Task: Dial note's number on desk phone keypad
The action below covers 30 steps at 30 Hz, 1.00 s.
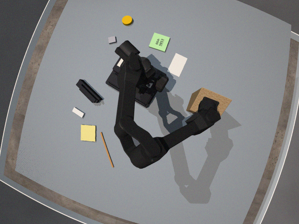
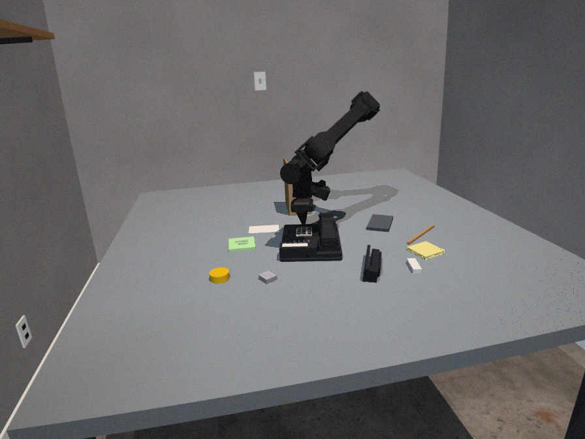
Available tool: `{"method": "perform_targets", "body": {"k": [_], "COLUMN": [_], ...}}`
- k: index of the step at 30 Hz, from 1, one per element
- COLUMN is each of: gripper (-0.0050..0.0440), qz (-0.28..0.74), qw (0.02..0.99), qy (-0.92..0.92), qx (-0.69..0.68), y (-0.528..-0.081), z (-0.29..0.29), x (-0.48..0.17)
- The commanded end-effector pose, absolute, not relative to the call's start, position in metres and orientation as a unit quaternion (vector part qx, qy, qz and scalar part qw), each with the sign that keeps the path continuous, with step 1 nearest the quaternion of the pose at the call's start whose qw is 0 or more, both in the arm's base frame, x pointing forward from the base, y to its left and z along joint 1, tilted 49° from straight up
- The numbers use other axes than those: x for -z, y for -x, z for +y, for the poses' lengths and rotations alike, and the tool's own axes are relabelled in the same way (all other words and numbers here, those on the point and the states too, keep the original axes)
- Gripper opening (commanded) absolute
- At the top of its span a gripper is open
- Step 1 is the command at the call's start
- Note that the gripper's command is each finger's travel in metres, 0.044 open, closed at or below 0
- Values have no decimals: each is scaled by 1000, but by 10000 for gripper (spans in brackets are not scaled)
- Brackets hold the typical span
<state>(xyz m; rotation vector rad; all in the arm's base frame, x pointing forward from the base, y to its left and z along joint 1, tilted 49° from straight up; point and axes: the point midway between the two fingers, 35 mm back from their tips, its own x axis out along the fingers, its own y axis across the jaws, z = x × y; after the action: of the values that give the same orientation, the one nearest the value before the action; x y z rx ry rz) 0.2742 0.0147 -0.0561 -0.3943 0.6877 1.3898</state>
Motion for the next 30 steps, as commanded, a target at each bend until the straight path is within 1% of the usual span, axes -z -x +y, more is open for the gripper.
{"method": "perform_targets", "body": {"k": [1,5,10,30], "gripper": [-50,-50,-50,-50], "qz": [308,308,308,308], "qw": [694,695,694,694], "qy": [182,182,182,182], "qx": [-624,-624,-624,-624], "y": [-276,-286,-287,-287], "z": [12,0,-1,18], "x": [53,66,67,84]}}
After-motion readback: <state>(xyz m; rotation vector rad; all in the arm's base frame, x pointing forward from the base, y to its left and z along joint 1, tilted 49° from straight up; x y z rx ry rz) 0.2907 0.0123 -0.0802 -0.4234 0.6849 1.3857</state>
